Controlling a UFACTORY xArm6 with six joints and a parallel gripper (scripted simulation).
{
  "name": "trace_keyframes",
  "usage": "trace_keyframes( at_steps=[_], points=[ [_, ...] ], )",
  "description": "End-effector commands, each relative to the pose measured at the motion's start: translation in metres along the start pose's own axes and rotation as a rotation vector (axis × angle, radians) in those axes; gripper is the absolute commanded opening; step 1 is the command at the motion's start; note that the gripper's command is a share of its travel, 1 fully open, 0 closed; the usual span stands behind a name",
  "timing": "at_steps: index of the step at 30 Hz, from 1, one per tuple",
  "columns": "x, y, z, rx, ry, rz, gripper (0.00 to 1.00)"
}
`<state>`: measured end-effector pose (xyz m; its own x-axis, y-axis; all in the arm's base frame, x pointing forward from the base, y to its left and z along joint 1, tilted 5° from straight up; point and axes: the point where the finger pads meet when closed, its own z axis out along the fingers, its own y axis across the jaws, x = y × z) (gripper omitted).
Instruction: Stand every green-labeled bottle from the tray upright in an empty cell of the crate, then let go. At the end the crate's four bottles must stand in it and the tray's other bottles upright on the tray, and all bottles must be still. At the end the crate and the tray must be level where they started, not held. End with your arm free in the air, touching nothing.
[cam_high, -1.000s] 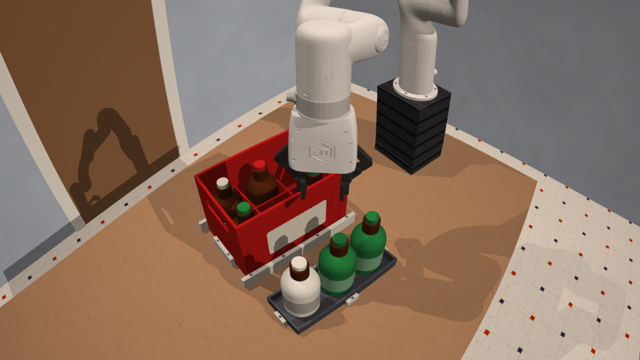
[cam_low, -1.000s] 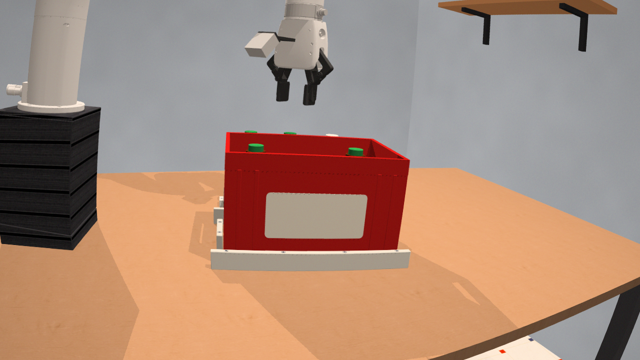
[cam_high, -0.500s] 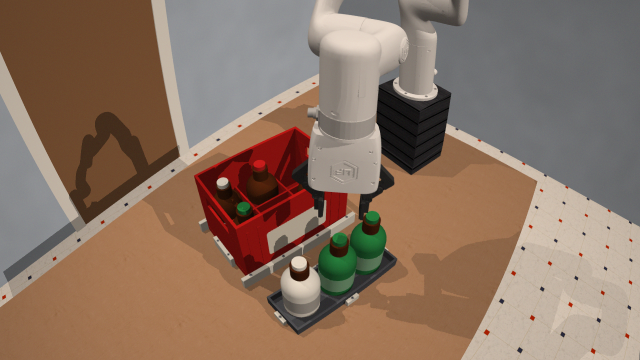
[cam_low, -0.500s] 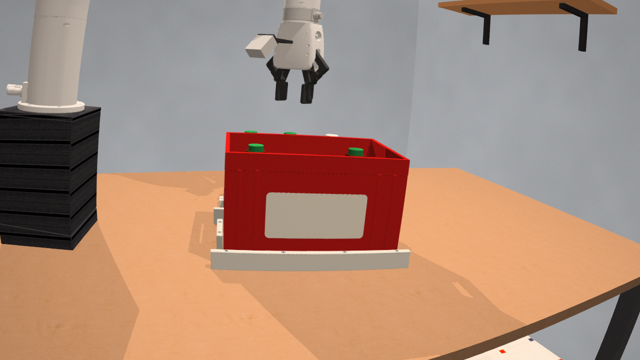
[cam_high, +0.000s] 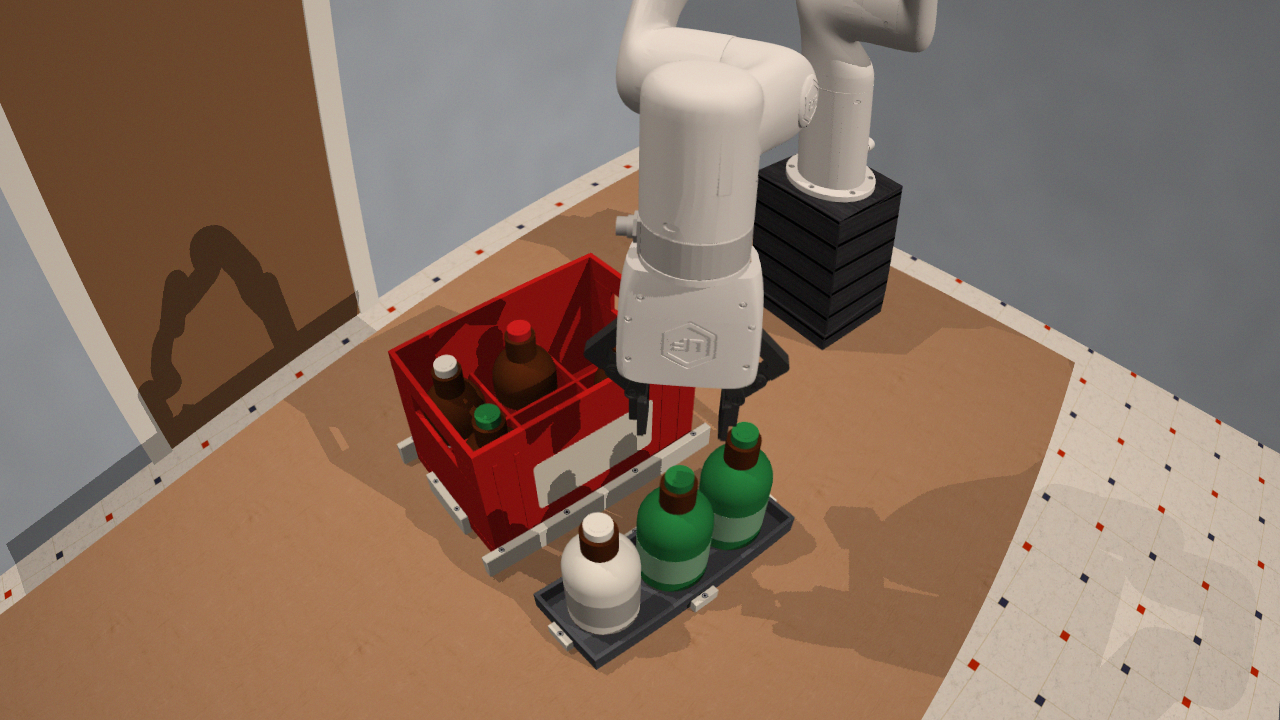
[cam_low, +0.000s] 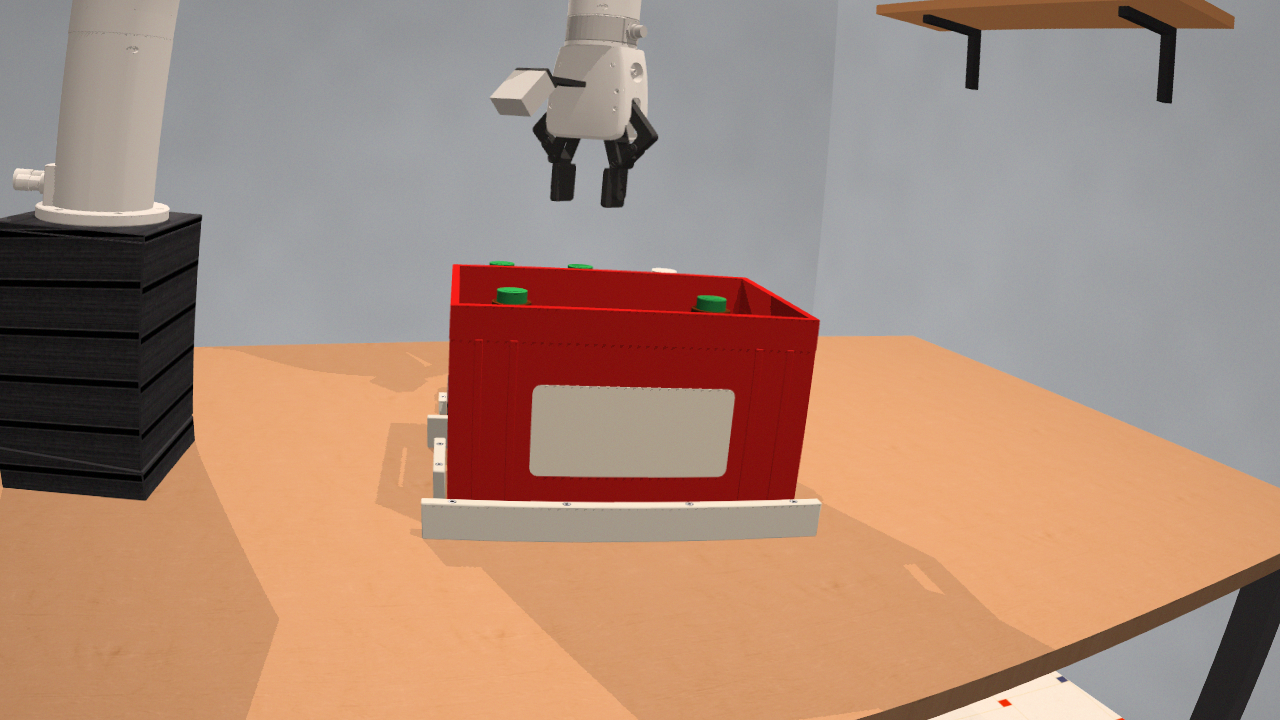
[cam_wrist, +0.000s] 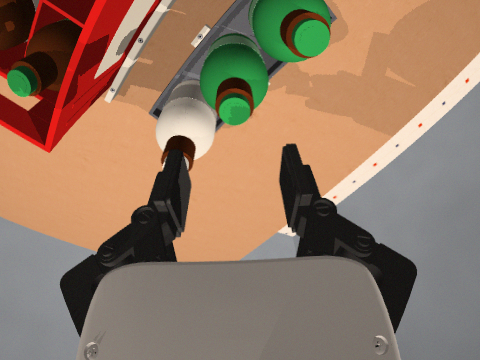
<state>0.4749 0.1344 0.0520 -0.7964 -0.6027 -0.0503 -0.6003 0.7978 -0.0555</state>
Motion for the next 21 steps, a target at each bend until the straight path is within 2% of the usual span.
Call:
trace_keyframes(
  at_steps=[1,21],
  points=[
    [-0.002,-0.001,-0.001,0.002,-0.004,0.000,0.65],
    [-0.002,-0.001,0.012,0.001,-0.004,0.000,0.65]
  ],
)
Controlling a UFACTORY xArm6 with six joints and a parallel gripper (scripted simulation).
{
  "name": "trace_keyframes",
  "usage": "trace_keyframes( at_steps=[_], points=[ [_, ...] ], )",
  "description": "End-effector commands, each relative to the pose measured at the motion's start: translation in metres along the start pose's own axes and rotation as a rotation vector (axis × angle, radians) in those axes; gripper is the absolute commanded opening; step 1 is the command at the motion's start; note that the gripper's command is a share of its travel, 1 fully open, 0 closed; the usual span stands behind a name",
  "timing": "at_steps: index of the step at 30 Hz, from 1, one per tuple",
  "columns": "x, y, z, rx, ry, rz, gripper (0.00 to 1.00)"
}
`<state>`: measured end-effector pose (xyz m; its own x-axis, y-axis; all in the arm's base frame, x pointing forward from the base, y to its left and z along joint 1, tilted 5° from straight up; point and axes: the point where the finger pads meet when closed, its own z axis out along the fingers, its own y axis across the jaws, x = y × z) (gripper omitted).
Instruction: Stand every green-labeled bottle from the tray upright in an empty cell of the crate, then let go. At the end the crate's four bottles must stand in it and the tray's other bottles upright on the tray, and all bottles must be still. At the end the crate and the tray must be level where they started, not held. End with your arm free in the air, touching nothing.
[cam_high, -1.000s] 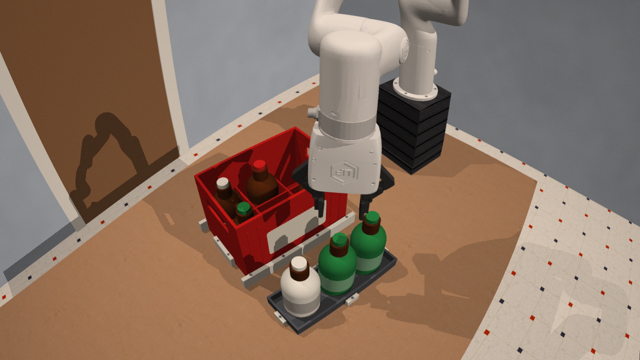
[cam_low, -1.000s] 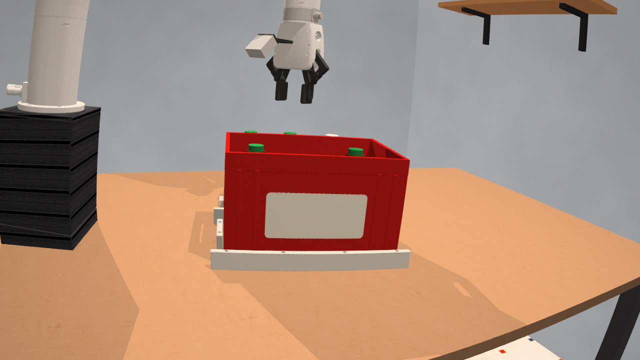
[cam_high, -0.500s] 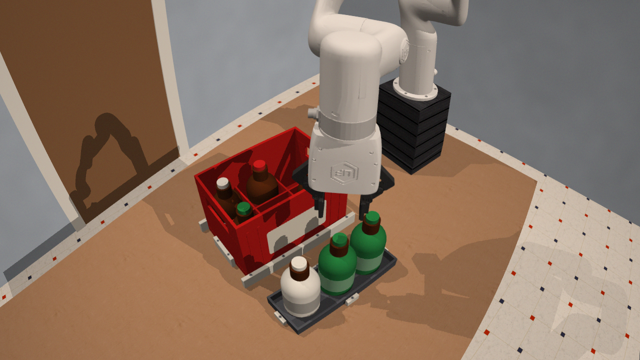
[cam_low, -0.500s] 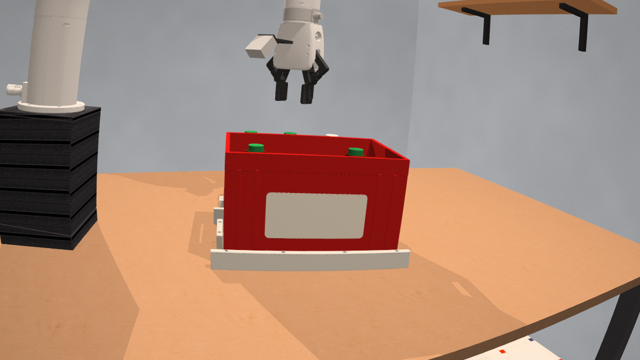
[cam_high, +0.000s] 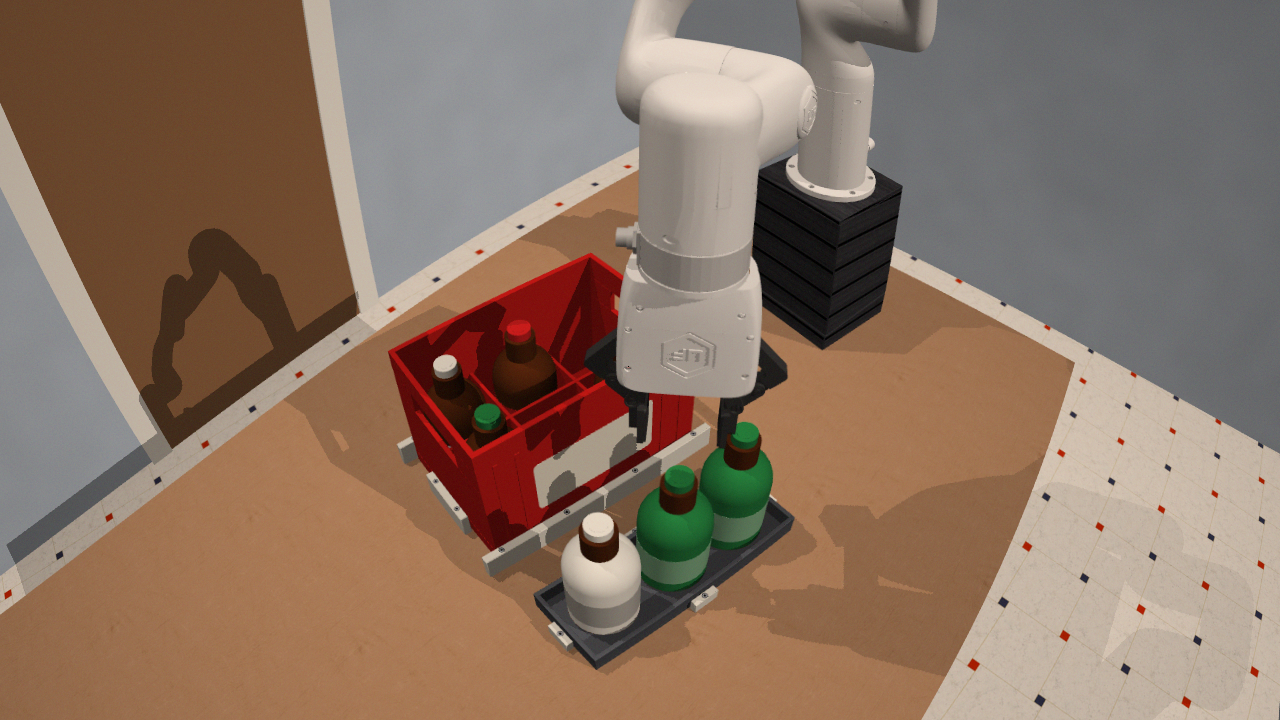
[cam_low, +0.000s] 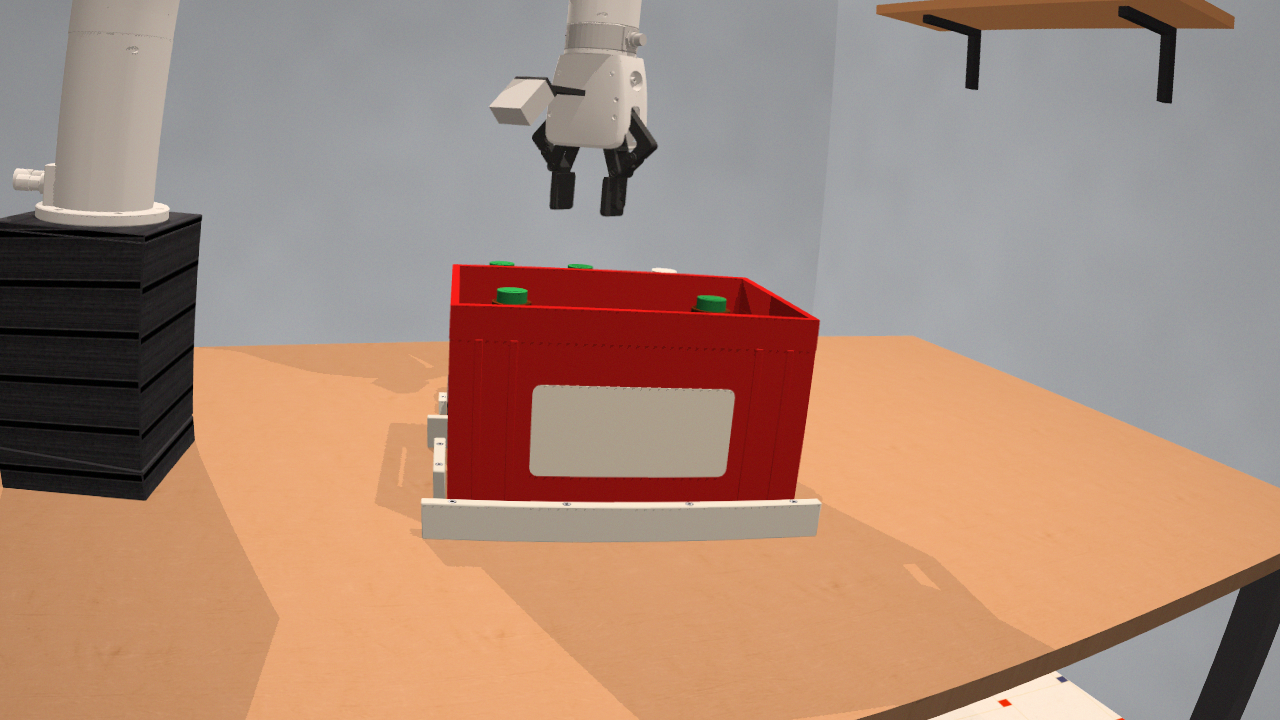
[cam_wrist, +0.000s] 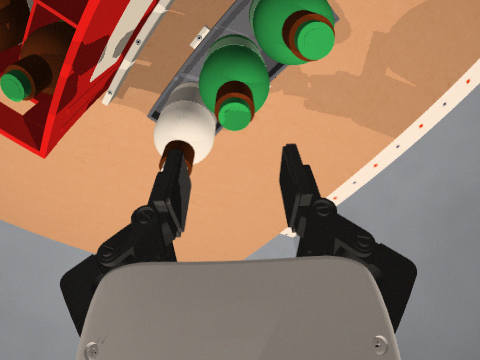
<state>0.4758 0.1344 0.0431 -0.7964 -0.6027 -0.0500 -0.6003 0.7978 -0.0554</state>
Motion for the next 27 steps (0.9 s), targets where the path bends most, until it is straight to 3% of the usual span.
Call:
trace_keyframes(
  at_steps=[1,27],
  points=[
    [-0.002,-0.001,0.005,0.002,-0.004,0.000,0.65],
    [-0.002,-0.001,0.033,0.002,-0.004,0.000,0.65]
  ],
)
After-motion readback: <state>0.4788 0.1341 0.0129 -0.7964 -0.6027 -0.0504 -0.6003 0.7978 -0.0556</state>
